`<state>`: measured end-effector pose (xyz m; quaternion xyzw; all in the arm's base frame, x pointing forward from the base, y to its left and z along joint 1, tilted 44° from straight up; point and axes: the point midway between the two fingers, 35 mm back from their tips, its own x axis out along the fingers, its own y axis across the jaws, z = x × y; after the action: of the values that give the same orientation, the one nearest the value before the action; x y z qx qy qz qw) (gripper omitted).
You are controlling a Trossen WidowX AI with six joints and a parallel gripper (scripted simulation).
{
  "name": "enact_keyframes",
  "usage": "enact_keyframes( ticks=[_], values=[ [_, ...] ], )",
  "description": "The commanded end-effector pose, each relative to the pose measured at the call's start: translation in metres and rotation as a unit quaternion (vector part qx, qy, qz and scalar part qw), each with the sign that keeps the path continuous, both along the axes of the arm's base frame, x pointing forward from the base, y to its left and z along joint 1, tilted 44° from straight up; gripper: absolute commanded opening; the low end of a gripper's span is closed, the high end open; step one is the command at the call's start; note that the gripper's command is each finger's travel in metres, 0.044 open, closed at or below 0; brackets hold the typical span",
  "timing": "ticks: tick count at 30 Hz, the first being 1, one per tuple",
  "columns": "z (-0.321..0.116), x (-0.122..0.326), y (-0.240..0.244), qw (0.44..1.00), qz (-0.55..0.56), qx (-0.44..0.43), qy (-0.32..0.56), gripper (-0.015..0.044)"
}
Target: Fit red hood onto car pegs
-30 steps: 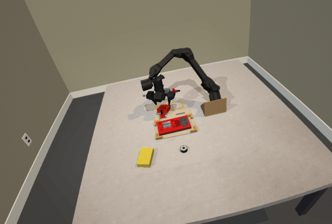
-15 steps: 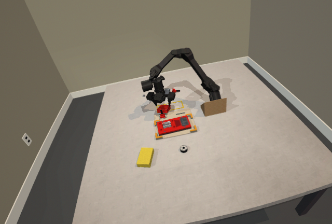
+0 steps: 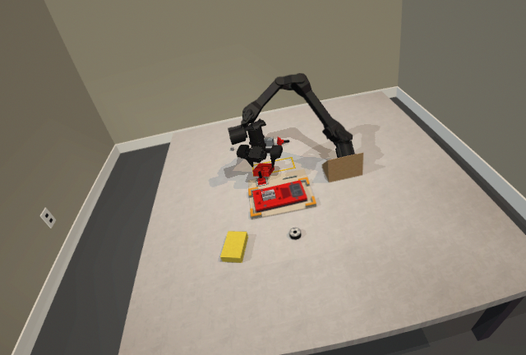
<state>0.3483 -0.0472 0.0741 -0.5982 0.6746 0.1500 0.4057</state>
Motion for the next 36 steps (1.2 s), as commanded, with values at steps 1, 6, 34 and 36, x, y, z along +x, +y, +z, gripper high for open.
enact_keyframes(
  ticks=[1,6,34,36],
  values=[
    [-0.002,0.0,-0.001,1.0,0.002,-0.002,0.003,0.044],
    [-0.003,0.0,-0.002,1.0,0.002,-0.002,0.003,0.044],
    [-0.013,0.0,-0.012,1.0,0.002,-0.002,0.002,0.044],
    [-0.014,0.0,-0.013,1.0,0.002,-0.002,0.002,0.044]
  ],
)
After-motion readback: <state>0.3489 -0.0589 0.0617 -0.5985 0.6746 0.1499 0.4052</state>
